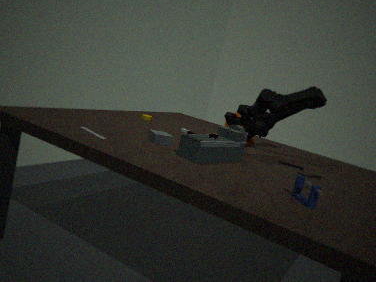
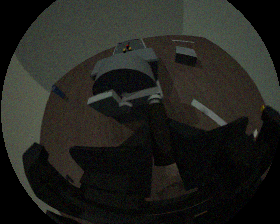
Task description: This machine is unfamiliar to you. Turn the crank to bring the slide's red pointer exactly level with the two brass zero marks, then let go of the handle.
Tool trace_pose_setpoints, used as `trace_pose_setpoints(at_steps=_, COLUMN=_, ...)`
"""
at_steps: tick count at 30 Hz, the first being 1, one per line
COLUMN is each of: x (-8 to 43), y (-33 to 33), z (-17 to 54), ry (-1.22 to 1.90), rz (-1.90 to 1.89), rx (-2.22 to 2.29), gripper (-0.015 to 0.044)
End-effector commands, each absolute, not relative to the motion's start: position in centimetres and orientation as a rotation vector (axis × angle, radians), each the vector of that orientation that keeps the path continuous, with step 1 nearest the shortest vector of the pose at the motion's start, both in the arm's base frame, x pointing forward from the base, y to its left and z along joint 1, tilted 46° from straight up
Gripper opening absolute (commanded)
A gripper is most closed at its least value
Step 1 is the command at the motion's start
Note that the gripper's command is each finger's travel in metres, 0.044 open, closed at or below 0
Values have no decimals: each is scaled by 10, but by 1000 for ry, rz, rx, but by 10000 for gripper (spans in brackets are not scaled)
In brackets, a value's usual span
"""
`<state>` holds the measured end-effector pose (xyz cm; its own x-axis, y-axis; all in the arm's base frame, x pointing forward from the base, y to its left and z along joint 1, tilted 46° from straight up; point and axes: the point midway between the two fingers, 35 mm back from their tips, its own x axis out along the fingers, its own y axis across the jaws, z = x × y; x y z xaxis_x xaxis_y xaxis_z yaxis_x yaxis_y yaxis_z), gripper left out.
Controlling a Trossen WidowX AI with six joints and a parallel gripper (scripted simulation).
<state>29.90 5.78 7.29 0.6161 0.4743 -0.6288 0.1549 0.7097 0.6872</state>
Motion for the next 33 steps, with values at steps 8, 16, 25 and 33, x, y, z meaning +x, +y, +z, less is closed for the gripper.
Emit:
trace_pose_setpoints(at_steps=8, x=299, y=58, z=73, ry=909, rz=207, rx=784, gripper=79)
trace_pose_setpoints(at_steps=16, x=299, y=58, z=73, ry=909, rz=207, rx=784, gripper=289)
trace_pose_setpoints(at_steps=25, x=300, y=53, z=77, ry=910, rz=207, rx=783, gripper=440)
trace_pose_setpoints(at_steps=33, x=305, y=27, z=103, ry=911, rz=206, rx=782, gripper=440)
